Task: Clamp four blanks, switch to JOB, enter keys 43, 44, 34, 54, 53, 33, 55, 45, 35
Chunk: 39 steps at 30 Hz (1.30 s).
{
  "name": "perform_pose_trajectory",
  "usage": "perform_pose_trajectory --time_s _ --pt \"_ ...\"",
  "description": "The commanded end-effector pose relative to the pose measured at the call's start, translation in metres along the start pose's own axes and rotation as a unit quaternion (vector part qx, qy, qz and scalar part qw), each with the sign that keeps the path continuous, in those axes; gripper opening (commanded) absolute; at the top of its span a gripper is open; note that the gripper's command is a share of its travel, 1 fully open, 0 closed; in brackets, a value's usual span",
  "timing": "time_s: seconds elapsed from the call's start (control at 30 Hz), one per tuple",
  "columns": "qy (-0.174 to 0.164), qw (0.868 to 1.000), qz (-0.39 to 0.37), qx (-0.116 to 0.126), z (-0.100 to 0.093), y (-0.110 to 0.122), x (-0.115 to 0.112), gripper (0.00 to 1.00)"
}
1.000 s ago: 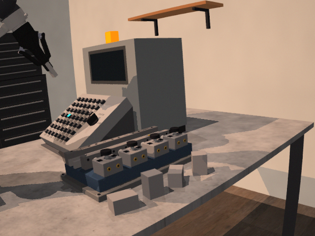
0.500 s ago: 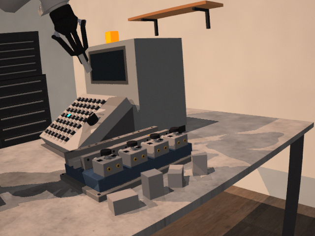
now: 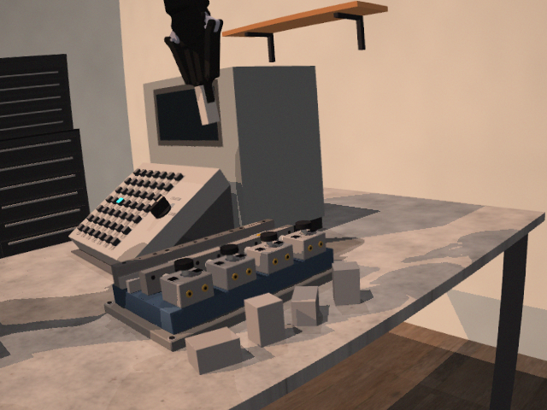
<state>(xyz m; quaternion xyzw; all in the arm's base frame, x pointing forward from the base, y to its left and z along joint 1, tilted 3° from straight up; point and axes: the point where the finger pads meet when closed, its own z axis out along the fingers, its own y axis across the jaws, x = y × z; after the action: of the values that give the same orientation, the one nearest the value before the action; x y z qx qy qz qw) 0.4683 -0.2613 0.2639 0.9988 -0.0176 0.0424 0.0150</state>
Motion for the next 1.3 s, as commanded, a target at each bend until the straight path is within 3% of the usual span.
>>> perform_pose_trajectory --time_s 0.0,0.8,0.83,0.87,0.9,0.97,1.0,1.13,1.17,1.27 --pt "-0.044 0.997 0.056 0.042 0.006 -0.01 -0.012 0.0" --pt "-0.044 0.997 0.057 0.041 0.006 -0.007 -0.014 0.0" --pt "-0.044 0.996 0.067 0.04 0.009 0.009 -0.024 0.0" --pt "-0.044 0.995 0.086 0.037 0.016 0.041 -0.046 0.0" --pt "-0.044 0.992 0.112 0.034 0.021 0.051 -0.058 0.0" --pt "-0.044 0.992 0.112 0.034 0.021 0.051 -0.058 0.0" --pt "-0.045 0.989 0.139 0.033 0.031 0.079 -0.09 0.0" --pt "-0.049 0.98 0.187 0.035 0.049 0.115 -0.148 0.0" --pt "-0.049 0.98 0.187 0.035 0.054 0.127 -0.163 0.4" --pt "-0.049 0.98 0.187 0.035 0.067 0.165 -0.204 0.4"
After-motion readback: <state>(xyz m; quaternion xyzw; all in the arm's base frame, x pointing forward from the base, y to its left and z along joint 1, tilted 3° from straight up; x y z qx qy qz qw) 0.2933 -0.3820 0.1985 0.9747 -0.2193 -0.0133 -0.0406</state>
